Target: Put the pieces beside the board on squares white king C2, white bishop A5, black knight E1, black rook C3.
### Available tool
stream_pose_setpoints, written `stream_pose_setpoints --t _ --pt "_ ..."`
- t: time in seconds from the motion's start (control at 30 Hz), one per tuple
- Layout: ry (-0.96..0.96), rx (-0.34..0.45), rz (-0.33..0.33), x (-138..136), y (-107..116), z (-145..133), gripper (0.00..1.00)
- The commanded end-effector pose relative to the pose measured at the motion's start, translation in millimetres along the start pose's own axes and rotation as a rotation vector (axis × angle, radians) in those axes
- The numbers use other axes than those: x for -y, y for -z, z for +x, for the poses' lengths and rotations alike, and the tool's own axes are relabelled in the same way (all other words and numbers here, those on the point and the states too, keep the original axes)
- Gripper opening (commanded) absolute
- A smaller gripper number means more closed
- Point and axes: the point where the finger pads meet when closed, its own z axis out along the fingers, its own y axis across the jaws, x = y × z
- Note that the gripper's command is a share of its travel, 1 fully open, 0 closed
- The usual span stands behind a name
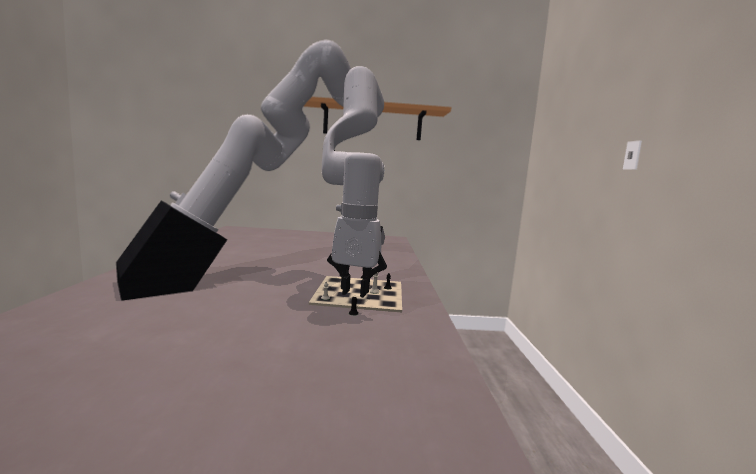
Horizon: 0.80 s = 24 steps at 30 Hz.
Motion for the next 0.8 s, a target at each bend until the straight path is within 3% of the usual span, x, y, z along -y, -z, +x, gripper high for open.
stream_pose_setpoints --t 0.0,0.77 --pt "0.001 0.001 -0.003 -1.2 0.9 -0.2 0.37" --pt "0.001 0.001 -0.003 -1.2 -2.1 -0.2 0.37"
